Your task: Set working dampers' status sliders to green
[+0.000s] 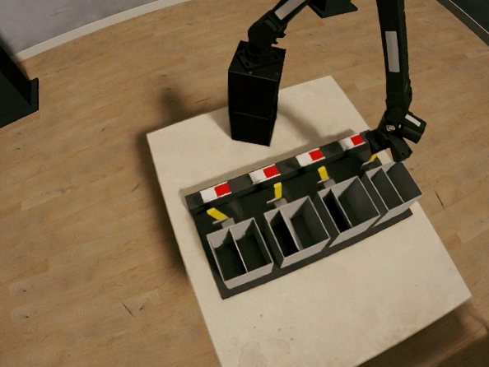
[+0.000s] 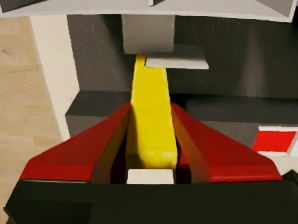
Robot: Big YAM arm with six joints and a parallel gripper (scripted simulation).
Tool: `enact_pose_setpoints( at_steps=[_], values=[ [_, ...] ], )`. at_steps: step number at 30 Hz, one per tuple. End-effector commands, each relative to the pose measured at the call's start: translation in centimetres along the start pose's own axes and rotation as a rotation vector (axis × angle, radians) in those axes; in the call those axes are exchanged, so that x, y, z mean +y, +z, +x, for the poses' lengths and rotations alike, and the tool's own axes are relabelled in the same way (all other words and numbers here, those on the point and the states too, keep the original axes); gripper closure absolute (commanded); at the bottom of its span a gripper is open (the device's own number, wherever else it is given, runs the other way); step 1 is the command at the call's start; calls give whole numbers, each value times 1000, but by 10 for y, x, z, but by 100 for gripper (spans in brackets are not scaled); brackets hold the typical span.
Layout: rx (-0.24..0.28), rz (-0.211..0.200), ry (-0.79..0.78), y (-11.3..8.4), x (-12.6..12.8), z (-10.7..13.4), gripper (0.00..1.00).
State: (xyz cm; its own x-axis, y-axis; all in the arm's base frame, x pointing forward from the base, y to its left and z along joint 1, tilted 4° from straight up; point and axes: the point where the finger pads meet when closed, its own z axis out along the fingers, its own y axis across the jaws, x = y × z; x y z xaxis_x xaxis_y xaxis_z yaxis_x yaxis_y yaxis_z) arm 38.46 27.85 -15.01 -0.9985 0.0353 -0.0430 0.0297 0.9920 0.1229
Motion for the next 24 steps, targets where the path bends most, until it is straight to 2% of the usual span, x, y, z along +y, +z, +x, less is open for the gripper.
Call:
enact_pose_setpoints(
  at_steps=[1, 17, 21, 24],
  values=[
    [-19, -8, 0, -3, 14, -10, 83],
    [-18, -8, 0, -3, 14, -10, 83],
    [-18, -8, 0, -3, 14, -10, 75],
    [-19, -9, -2, -3, 14, -10, 75]
  ],
)
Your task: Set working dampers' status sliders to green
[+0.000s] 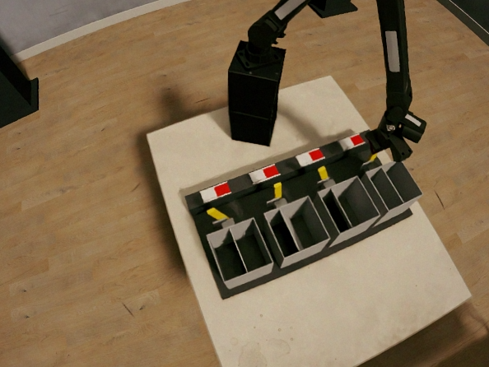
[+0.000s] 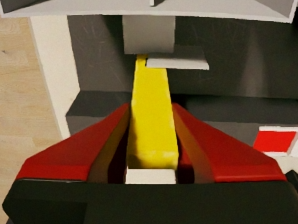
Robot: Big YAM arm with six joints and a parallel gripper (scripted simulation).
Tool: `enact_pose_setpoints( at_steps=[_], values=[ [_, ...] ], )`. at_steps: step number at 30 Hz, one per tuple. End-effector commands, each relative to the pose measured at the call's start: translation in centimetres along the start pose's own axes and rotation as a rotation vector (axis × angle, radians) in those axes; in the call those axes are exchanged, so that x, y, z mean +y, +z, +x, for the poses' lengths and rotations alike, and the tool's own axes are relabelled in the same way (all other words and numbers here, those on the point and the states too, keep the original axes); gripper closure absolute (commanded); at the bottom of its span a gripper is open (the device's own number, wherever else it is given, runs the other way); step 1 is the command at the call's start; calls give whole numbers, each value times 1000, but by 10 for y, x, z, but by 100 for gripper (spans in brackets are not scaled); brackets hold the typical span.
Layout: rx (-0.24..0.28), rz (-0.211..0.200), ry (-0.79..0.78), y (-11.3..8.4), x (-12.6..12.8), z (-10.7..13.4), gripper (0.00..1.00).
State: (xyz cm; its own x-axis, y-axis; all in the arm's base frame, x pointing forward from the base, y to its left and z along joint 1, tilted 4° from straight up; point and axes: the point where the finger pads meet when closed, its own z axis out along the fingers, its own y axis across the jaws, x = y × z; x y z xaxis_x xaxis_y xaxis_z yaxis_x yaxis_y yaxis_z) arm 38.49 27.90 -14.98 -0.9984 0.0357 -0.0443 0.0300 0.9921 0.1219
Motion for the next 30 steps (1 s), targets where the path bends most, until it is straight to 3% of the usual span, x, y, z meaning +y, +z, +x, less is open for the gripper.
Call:
enact_pose_setpoints(
  at_steps=[1, 8, 20, 30],
  values=[
    [-17, -10, 0, -2, 12, -10, 75],
    [-17, -11, 0, -2, 12, -10, 64],
    [-17, -11, 0, -3, 12, -10, 64],
    [-12, -6, 1, -25, 3, -4, 64]
  ],
)
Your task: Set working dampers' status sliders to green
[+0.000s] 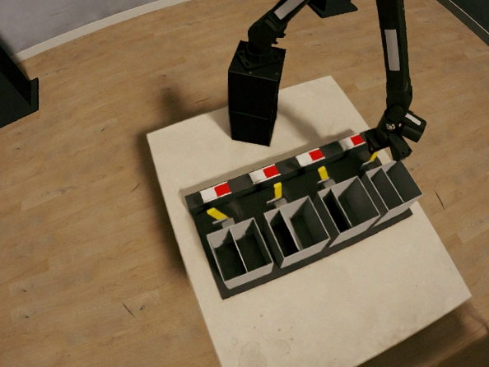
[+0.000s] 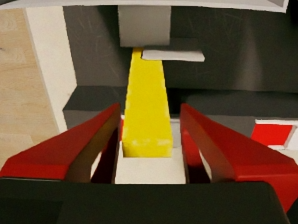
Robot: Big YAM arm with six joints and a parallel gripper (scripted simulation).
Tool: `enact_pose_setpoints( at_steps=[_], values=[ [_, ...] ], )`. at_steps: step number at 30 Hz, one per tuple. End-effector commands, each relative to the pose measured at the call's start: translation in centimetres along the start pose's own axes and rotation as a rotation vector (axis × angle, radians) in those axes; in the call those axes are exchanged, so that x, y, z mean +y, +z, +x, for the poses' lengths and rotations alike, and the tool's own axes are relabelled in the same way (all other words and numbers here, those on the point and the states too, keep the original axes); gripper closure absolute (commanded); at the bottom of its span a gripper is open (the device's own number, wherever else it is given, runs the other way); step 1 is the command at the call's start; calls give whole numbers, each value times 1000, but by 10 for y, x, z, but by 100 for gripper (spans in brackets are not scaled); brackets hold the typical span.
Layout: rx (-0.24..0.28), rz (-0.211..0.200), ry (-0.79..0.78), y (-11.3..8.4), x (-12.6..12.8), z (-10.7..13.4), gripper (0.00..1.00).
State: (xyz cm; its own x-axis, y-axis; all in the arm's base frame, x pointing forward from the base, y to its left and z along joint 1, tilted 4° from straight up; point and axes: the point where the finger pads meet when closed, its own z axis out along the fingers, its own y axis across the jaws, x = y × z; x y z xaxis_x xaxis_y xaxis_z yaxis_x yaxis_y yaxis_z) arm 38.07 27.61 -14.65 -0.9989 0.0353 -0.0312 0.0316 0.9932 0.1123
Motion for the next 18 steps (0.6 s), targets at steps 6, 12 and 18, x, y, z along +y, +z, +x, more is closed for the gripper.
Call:
enact_pose_setpoints(
  at_steps=[6, 12, 18],
  values=[
    [-28, -17, 0, -34, 3, -11, 64],
    [-35, -22, -3, -57, 5, -14, 64],
    [-32, -20, -1, -72, 4, -12, 64]
  ],
)
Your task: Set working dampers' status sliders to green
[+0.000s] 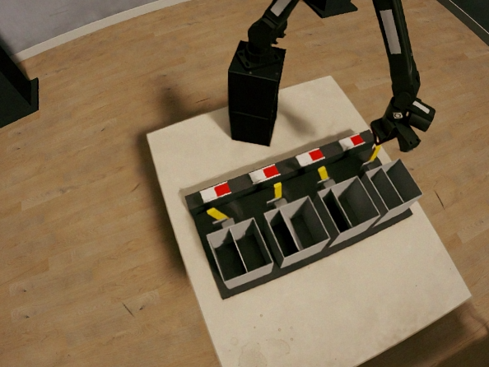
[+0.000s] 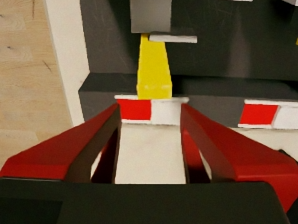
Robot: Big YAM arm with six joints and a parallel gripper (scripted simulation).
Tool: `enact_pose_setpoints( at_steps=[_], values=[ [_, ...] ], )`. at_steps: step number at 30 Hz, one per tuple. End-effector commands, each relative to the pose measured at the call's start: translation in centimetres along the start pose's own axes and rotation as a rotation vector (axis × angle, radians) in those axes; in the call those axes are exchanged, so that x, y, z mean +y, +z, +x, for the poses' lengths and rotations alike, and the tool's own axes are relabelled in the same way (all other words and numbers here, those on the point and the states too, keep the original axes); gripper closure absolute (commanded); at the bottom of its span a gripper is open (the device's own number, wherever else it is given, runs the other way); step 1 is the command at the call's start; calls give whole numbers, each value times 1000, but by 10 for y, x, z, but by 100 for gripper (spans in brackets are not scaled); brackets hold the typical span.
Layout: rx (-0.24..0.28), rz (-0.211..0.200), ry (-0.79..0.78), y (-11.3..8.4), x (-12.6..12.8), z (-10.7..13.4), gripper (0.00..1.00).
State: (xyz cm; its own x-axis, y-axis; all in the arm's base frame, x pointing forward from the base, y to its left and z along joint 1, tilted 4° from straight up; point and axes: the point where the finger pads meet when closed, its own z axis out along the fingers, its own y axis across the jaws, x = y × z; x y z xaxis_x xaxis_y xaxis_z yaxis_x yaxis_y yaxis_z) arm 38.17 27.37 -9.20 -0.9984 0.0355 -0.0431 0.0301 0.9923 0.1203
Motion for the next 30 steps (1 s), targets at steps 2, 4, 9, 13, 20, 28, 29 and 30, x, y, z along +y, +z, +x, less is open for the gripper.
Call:
enact_pose_setpoints(
  at_steps=[2, 4, 9, 13, 20, 28, 29, 30],
  values=[
    [-20, -12, 0, -19, 0, -9, 64],
    [-18, -11, -2, -19, 1, -7, 64],
    [-26, -17, -4, -23, 3, -9, 64],
    [-16, 0, 0, -14, 4, -29, 64],
    [-18, 16, 0, -22, 5, -66, 64],
    [-22, 49, 0, -36, 12, -144, 64],
    [-22, 50, 0, -36, 12, -147, 64],
    [-22, 49, 0, -36, 12, -147, 64]
  ],
)
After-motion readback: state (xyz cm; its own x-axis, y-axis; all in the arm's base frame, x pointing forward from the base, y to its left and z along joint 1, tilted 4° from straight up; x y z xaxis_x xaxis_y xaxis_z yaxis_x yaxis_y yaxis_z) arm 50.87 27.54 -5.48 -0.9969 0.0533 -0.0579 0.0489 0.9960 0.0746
